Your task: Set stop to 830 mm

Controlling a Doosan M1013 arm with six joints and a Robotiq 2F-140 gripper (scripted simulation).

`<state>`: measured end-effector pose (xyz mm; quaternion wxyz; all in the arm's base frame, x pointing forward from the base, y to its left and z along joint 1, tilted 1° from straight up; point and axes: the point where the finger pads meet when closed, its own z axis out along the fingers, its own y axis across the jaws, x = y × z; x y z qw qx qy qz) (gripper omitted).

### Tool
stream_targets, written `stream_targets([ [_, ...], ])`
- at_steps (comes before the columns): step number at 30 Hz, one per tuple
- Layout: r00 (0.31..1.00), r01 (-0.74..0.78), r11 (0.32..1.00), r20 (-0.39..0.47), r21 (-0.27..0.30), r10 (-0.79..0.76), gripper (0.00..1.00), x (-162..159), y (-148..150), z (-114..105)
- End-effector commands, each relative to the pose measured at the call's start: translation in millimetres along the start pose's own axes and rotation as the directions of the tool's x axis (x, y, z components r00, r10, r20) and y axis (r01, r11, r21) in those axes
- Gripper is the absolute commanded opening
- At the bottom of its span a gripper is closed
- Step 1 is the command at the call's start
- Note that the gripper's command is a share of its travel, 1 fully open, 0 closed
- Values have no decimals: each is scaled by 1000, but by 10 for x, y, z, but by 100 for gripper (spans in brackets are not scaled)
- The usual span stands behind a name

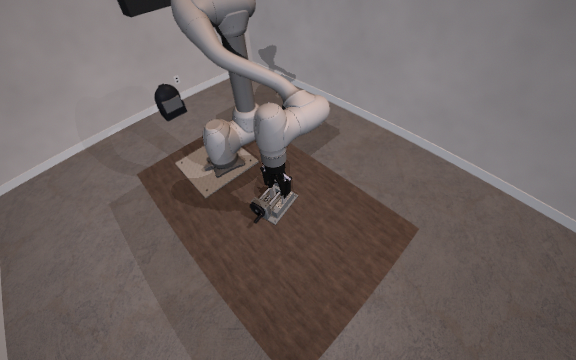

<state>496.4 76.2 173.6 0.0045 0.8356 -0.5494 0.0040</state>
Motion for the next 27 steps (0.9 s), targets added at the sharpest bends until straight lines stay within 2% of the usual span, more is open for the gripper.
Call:
stream_targets([
  [1,1000,0,1000,0,0,0,33,0,0,-1],
  [10,1000,0,1000,0,0,0,33,48,30,-1],
  [19,1000,0,1000,0,0,0,33,855,528,0],
  [27,1000,0,1000,0,0,0,33,951,587,0],
])
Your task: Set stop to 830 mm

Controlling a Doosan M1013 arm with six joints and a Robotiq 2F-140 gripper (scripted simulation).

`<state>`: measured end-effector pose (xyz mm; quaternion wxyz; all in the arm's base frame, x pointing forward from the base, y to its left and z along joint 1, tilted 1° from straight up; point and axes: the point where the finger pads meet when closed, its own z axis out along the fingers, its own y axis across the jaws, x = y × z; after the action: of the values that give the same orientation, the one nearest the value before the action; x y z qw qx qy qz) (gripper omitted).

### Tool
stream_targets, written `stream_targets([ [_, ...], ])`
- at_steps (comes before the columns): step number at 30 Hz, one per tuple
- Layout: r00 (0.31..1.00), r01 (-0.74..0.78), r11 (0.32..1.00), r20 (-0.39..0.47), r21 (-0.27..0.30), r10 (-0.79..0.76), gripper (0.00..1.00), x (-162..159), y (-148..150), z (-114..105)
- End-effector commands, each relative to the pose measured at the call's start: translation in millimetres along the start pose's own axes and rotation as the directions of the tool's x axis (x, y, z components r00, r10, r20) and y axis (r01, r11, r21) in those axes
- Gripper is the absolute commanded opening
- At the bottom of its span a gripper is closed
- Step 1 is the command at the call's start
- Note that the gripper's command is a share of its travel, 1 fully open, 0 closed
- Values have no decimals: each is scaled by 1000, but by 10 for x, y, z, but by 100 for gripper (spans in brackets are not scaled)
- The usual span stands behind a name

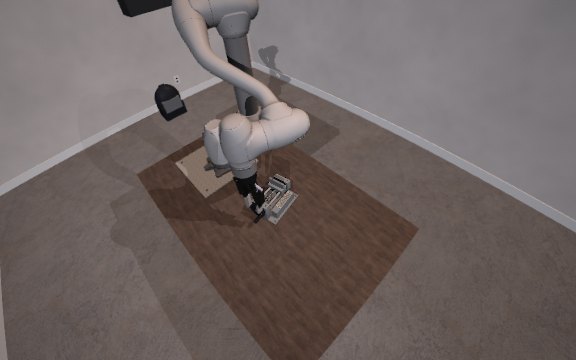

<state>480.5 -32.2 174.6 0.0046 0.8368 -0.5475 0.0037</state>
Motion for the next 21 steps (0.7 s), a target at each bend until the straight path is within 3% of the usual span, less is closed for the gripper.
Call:
stream_targets([
  [1,1000,-4,1000,0,1,4,33,19,11,-3],
  [6,1000,-4,1000,0,1,4,33,19,11,24],
  [11,1000,-4,1000,0,1,4,33,19,11,324],
  [21,1000,-4,1000,0,1,4,33,19,11,351],
])
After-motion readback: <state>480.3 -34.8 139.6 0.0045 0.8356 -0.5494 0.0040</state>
